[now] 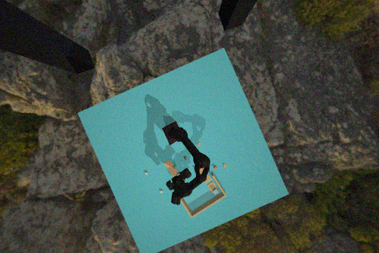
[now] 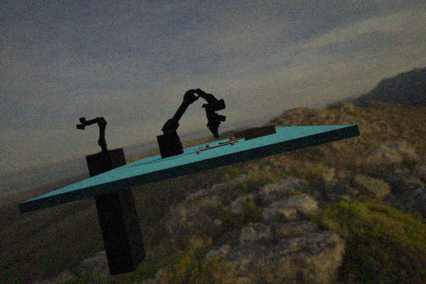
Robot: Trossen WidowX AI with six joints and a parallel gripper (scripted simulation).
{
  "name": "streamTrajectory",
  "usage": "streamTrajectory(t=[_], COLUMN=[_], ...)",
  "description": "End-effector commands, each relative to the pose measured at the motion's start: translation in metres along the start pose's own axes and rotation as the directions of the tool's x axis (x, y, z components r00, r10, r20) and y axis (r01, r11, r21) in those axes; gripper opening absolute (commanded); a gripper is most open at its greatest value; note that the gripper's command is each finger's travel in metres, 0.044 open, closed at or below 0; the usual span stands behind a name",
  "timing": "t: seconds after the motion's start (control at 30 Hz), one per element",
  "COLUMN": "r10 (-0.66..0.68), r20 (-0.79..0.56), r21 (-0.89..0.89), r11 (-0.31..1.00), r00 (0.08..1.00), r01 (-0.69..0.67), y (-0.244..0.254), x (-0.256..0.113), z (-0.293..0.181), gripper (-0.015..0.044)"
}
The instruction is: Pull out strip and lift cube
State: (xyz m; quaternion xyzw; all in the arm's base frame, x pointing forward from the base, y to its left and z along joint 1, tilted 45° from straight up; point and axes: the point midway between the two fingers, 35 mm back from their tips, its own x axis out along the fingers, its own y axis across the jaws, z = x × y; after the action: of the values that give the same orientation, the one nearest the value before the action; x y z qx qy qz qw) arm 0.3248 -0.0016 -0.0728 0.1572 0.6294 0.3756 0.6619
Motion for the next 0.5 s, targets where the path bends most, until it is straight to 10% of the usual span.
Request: streamTrajectory(t=[0.0, 0.47], r10=[-0.003, -0.004], r20=[0.0, -0.001], r21=[0.0, 0.0], r11=[1.0, 1.0], r00=[1.0, 1.0], r01=[0.003, 0.004], y=[0.006, 0.012], x=[0.0, -0.036], z=[-0.015, -0.026], gripper=[0.0, 0.0])
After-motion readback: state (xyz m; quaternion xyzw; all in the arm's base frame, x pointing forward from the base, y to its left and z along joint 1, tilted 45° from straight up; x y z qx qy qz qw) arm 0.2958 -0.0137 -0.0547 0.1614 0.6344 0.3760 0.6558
